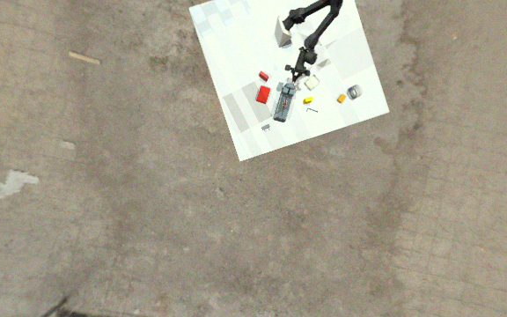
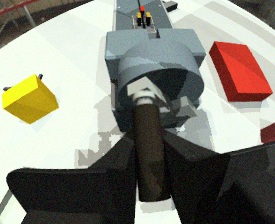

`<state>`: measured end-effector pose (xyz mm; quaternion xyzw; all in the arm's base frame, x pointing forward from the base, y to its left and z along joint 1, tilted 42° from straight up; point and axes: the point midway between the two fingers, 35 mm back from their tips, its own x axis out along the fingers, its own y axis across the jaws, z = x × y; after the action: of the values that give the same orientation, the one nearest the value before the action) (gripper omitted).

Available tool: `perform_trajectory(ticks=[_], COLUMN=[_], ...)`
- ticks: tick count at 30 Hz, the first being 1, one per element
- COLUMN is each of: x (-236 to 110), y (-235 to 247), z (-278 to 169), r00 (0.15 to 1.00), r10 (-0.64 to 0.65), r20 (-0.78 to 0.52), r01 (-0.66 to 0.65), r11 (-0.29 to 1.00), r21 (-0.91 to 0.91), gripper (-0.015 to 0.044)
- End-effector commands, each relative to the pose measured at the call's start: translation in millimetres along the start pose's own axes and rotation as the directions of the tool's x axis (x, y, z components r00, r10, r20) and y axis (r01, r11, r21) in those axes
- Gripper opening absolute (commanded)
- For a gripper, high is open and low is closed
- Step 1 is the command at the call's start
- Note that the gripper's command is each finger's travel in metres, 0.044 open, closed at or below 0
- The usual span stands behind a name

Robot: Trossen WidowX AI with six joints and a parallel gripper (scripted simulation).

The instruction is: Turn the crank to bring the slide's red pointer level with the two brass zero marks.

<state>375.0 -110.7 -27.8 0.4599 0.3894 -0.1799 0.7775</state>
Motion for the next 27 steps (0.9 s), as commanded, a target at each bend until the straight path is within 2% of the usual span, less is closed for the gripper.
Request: perform_trajectory(ticks=[1,27], x=[-4,-5], y=[-8,-20], z=[4,4], r00=[1.0,1.0], r10=[-0.009,-0.01], r20=[0.01,0.01], r01=[0.009,0.009], r11=[1.0,1.0], r21=[0.006,0.006], gripper=[0.0,0.0])
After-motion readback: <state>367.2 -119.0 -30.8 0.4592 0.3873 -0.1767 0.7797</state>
